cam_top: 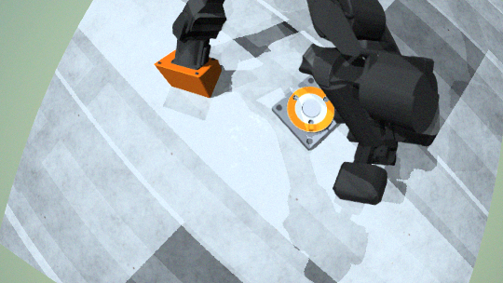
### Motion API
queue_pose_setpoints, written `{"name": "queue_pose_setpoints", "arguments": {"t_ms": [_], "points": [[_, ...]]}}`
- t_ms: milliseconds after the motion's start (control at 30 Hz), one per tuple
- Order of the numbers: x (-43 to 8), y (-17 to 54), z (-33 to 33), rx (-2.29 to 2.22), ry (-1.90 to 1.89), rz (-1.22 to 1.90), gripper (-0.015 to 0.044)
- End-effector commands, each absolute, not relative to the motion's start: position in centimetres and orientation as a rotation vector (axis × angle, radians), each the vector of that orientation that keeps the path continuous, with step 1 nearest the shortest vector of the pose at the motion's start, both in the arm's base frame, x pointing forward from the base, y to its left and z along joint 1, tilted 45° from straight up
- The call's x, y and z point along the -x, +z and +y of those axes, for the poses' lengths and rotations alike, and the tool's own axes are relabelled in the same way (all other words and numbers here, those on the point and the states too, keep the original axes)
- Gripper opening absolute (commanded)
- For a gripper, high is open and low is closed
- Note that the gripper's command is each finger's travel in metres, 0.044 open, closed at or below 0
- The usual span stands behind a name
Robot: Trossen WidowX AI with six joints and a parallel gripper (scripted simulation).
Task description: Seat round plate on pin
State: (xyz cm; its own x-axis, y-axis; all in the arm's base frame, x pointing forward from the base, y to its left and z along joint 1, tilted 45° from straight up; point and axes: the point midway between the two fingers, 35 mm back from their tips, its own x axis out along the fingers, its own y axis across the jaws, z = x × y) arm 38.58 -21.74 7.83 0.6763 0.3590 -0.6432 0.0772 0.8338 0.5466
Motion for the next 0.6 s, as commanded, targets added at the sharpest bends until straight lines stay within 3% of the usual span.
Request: {"name": "queue_pose_setpoints", "arguments": {"t_ms": [0,267,567], "points": [[-36.0,3.3,-16.0,-0.596,0.288,1.044,0.0000],[-27.7,-1.2,-5.9,-0.605,0.596,1.456,0.0000],[-27.4,-2.2,-4.7,-0.605,0.608,1.470,0.0000]]}}
